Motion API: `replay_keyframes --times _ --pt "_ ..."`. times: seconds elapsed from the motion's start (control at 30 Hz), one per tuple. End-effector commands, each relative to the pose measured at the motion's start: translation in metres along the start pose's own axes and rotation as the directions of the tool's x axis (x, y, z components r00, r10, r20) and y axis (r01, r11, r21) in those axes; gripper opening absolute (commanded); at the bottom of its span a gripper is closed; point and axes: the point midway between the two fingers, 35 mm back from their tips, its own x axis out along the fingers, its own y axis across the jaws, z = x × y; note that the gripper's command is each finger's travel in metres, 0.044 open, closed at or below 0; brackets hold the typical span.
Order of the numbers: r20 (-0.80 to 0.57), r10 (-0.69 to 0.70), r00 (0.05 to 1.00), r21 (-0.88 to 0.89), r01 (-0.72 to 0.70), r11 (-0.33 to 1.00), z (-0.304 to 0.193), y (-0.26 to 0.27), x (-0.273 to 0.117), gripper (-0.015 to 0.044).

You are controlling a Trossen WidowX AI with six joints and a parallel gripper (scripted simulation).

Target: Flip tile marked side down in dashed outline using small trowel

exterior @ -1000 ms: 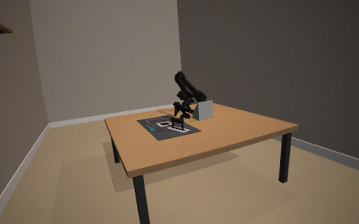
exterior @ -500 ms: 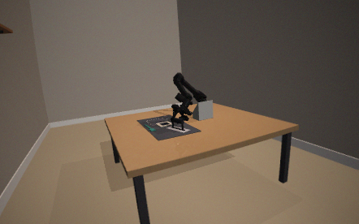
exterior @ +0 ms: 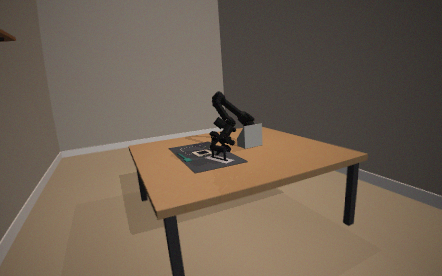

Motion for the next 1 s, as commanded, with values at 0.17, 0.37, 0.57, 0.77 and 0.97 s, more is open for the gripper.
replay_keyframes --times 0.17,0.37,0.57,0.77,0.97 --pt "-0.001 -0.010 1.000 0.001 0.010 1.000 0.000 -0.004 0.003 0.0149" --pt "-0.001 -0.010 1.000 0.001 0.010 1.000 0.000 -0.004 0.003 0.0109" --pt "-0.001 -0.010 1.000 0.001 0.010 1.000 0.000 -0.004 0.003 0.0069" --pt "-0.001 -0.010 1.000 0.001 0.010 1.000 0.000 -0.004 0.003 0.0029" --pt "0.001 -0.010 1.000 0.002 0.010 1.000 0.000 -0.015 -0.005 0.0000"
